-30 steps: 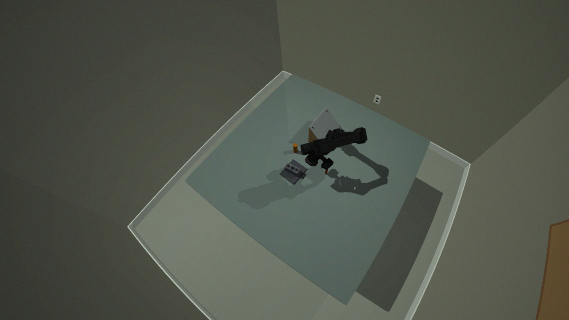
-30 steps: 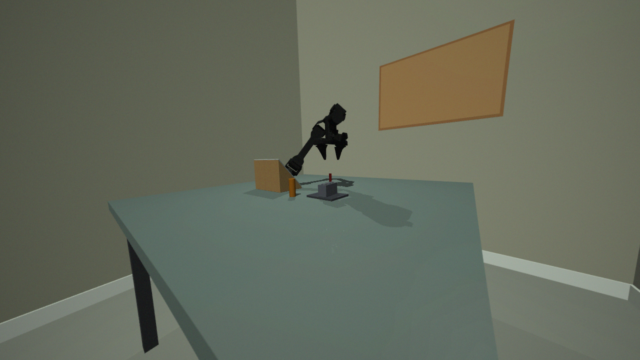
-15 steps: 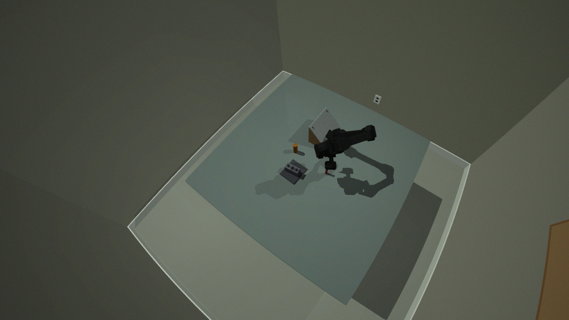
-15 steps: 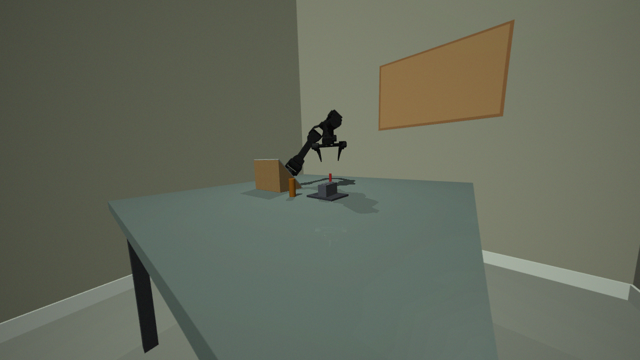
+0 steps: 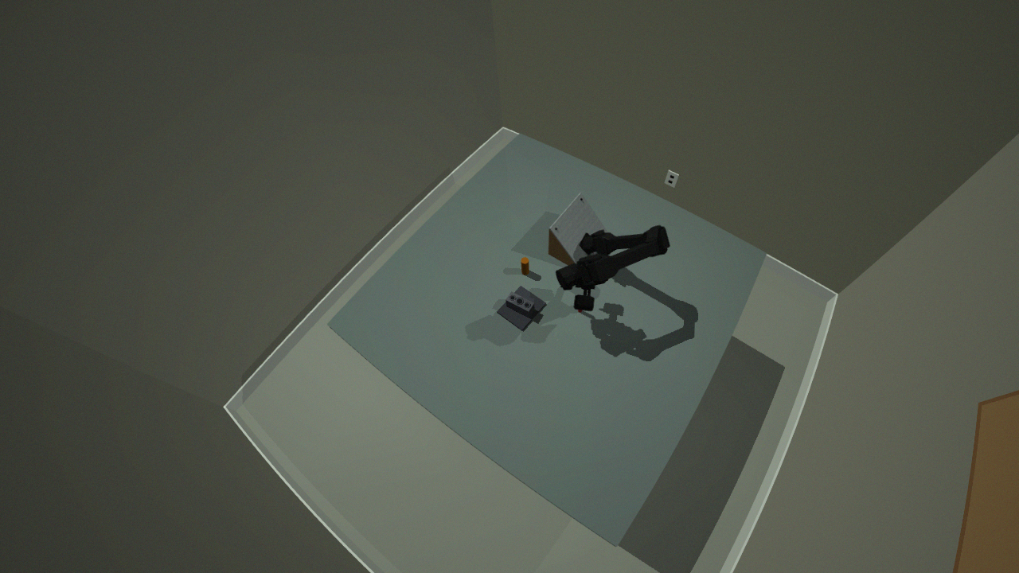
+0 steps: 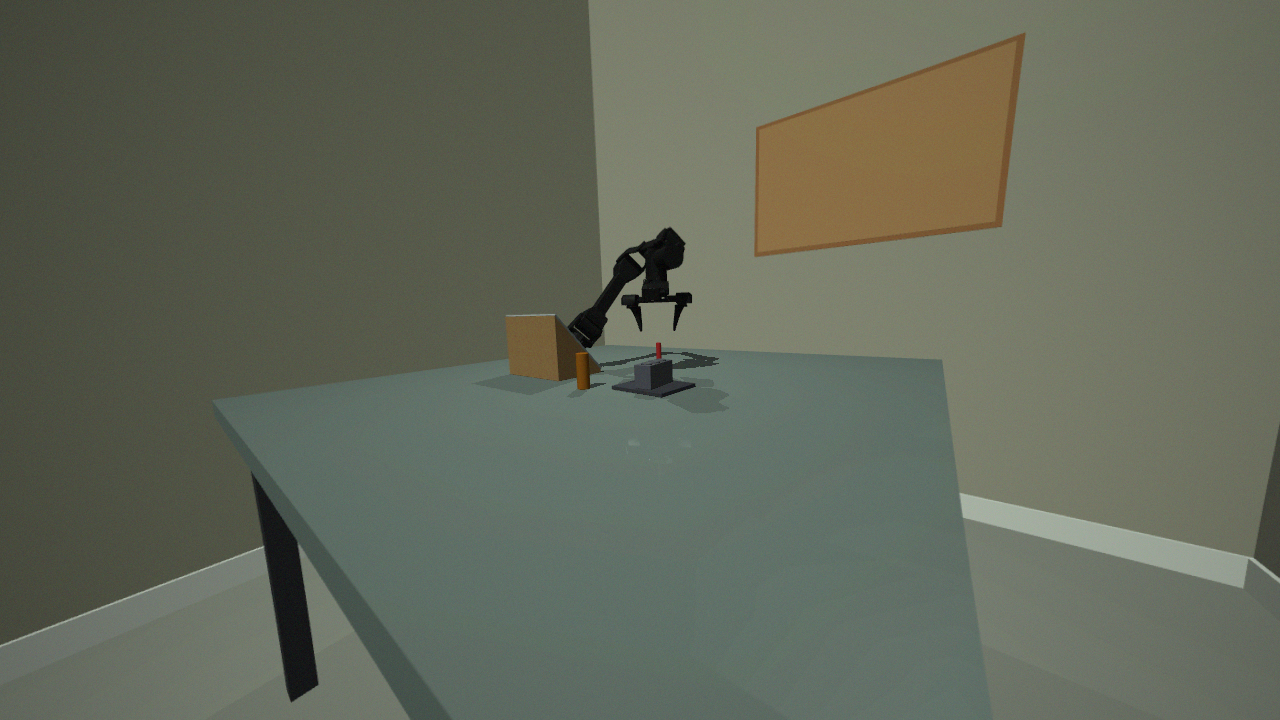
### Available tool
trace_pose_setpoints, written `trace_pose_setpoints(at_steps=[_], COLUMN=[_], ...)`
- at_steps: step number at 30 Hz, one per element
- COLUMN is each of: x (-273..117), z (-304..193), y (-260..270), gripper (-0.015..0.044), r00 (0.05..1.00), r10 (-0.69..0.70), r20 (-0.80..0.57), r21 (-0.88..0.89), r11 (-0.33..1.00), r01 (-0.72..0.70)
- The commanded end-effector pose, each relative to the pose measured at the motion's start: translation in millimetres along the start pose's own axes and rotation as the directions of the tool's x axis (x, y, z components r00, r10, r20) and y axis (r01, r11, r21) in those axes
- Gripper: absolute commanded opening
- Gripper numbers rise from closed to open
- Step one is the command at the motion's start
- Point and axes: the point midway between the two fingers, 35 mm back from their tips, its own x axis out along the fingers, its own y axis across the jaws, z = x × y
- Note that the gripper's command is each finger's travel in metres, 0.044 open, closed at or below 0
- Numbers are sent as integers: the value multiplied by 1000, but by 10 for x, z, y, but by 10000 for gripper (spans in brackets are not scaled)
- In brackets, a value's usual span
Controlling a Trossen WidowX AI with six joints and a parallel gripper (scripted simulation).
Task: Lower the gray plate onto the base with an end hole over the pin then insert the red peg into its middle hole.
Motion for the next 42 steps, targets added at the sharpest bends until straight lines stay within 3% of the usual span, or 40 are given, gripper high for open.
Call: trace_pose_setpoints(at_steps=[1,41,42], x=[115,712,712], z=[9,8,8], y=[12,21,21], gripper=[440,440,414], r00=[1000,1000,1000], r10=[2,3,3], r20=[-10,-11,-11], r21=[10,9,9], r11=[1000,1000,1000], r01=[-1,-3,-3])
